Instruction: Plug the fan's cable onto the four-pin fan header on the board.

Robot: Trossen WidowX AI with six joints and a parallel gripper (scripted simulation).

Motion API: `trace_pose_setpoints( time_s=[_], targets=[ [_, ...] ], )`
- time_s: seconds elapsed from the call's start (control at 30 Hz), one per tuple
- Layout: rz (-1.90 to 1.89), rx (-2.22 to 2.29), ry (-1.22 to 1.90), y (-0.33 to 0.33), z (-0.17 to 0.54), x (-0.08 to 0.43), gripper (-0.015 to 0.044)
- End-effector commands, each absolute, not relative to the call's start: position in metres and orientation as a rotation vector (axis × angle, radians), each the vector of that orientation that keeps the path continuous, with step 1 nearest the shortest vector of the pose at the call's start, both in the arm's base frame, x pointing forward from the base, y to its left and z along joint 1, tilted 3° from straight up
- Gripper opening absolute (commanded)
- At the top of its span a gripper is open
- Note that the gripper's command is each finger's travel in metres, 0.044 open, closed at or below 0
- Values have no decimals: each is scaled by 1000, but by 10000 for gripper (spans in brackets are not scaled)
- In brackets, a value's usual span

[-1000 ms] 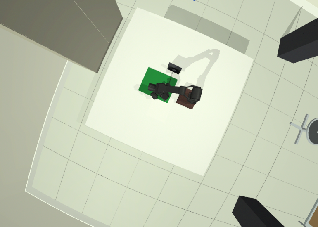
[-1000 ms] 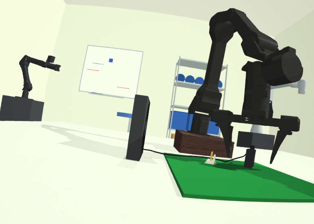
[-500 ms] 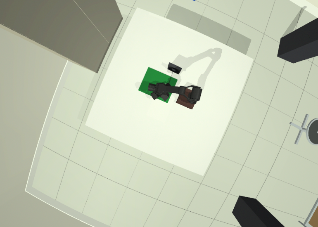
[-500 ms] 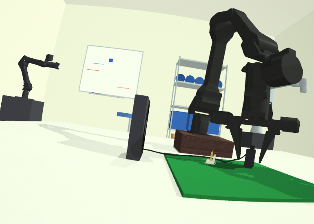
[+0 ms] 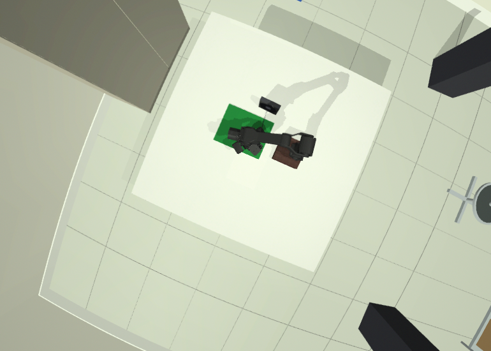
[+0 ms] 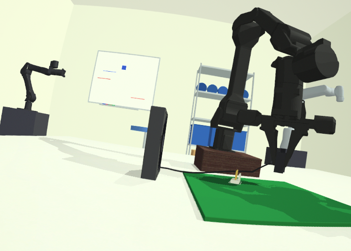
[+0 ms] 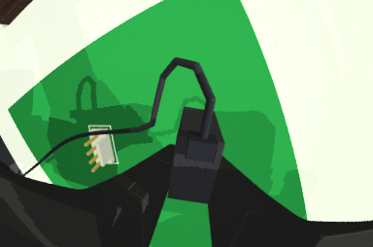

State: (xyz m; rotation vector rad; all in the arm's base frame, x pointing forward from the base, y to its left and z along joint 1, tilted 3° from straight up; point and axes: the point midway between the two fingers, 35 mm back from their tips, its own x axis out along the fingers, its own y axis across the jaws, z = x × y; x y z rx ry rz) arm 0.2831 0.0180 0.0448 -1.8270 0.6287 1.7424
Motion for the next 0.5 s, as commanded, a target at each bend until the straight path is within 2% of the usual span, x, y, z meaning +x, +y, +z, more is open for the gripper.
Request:
trace_pose_setpoints(
  time_s=[0.0, 0.13, 0.37, 0.47],
  targets=[
    [1727, -1836, 618, 18, 66, 283, 0],
    [1730, -1839, 615, 16, 65, 284, 0],
    [1842, -1964, 475, -54, 60, 259, 0],
    [1853, -1977, 460, -61, 59, 256, 0]
  ],
)
